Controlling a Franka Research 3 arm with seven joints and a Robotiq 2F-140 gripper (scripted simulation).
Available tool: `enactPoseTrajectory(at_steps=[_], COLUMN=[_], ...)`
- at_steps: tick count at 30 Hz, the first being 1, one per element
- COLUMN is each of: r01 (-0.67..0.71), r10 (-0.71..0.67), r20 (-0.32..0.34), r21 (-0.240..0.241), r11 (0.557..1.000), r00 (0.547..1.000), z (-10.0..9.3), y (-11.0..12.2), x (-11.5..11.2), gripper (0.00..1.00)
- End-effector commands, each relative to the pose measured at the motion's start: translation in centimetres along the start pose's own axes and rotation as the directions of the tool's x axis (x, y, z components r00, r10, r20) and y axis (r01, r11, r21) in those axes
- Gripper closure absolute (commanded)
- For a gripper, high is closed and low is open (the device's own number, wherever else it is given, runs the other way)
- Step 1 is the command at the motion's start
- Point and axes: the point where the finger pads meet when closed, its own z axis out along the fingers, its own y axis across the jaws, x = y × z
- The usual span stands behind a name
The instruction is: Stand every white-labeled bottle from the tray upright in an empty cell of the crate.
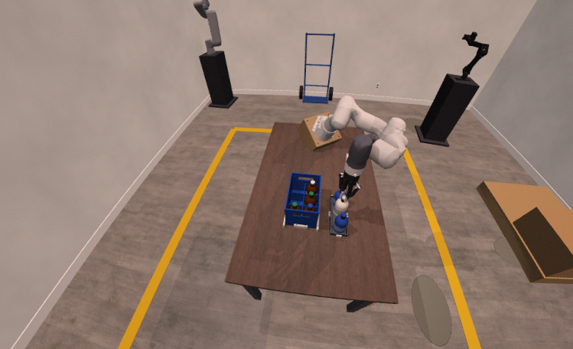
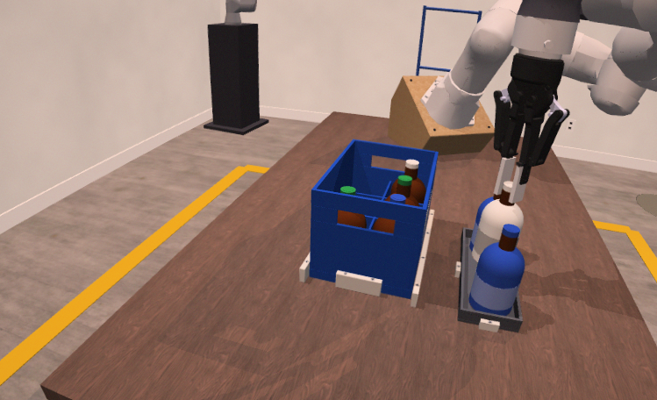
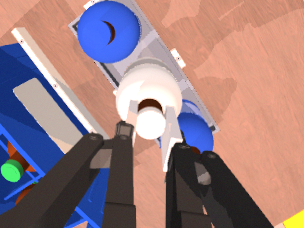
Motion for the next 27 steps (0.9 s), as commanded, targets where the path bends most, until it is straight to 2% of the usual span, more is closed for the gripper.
enactPoseTrajectory(at_steps=[1, 27], r01=[0.004, 0.004], r10=[-0.004, -0.004], r20=[0.004, 0.004], r21=[-0.002, -0.002], r11=[1.000, 1.000], r00=[1.000, 1.000], z=[-0.37, -0.90], y=[0.01, 0.01], x=[-0.15, -0.16], gripper=[1.00, 1.00])
